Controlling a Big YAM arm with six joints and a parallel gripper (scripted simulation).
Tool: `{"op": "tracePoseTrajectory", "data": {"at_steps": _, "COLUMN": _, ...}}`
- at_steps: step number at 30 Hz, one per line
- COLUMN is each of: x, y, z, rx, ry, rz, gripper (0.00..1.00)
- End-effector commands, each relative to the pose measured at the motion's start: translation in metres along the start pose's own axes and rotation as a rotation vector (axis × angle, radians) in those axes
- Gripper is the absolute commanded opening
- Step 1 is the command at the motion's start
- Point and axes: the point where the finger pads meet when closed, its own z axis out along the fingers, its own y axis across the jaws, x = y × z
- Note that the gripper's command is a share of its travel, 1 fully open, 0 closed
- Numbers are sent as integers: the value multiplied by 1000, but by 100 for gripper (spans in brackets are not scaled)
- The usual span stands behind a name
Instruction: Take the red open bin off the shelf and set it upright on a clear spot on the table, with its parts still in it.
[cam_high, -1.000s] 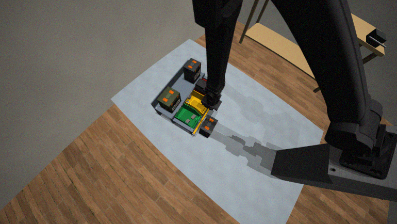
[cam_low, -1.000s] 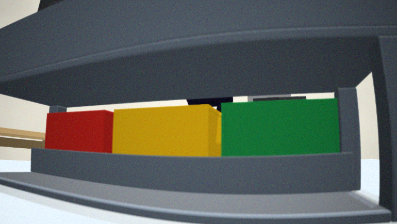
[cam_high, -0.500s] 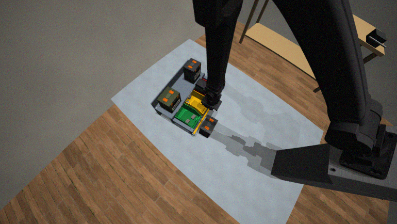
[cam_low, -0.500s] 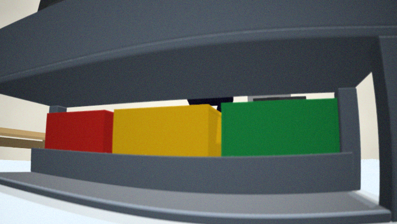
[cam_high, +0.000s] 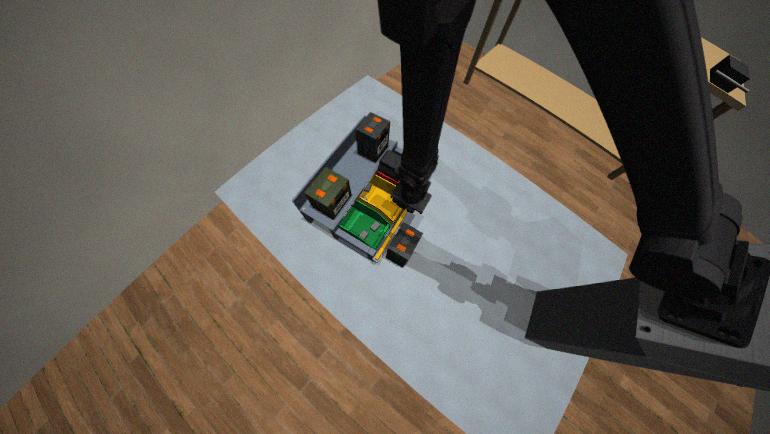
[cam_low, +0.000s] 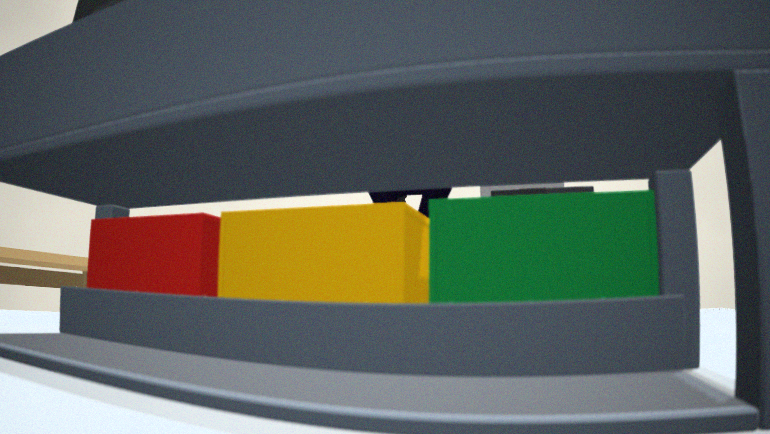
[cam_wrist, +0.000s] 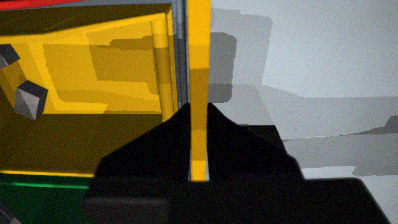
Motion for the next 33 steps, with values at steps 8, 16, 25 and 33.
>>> {"op": "tracePoseTrajectory", "data": {"at_steps": 8, "x": -4, "y": 5, "z": -20, "rx": -10, "ry": -5, "rz": -4, "gripper": 0}}
{"op": "tracePoseTrajectory", "data": {"at_steps": 16, "x": -3, "y": 7, "z": -26, "rx": -18, "ry": -5, "rz": -6, "gripper": 0}}
{"op": "tracePoseTrajectory", "data": {"at_steps": 25, "x": -5, "y": 5, "z": -36, "rx": -10, "ry": -7, "rz": -5, "gripper": 0}}
{"op": "tracePoseTrajectory", "data": {"at_steps": 33, "x": -5, "y": 6, "z": -43, "rx": -14, "ry": -7, "rz": -4, "gripper": 0}}
